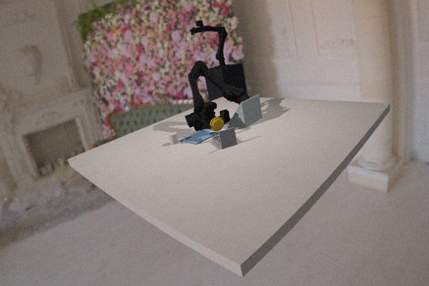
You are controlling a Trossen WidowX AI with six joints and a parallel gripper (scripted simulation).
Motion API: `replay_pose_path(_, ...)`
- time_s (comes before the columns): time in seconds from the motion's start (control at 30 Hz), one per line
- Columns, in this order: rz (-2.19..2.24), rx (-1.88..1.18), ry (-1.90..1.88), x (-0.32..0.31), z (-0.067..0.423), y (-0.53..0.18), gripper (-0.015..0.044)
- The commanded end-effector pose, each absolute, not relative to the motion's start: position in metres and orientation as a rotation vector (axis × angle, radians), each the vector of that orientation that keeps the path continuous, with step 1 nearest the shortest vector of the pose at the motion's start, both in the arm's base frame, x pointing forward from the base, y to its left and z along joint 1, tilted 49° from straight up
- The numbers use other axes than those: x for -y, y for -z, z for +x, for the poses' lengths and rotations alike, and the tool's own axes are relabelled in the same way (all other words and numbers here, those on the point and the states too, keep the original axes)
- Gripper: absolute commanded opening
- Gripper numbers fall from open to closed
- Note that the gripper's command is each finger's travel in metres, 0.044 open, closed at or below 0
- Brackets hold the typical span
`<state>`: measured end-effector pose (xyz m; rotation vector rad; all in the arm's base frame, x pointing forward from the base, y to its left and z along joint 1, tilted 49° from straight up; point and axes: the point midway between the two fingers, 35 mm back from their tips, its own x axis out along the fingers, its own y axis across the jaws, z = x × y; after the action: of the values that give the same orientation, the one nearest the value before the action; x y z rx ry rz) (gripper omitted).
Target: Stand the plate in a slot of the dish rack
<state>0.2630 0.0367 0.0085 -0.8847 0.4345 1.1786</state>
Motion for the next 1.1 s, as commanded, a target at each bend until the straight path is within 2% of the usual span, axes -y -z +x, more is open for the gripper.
replay_pose_path(0.0,-0.887,-0.426,-1.18,-0.039,0.264,-0.008,0.0)
replay_pose_path(1.07,-0.89,-0.426,-1.179,-0.068,0.284,0.019,0.0)
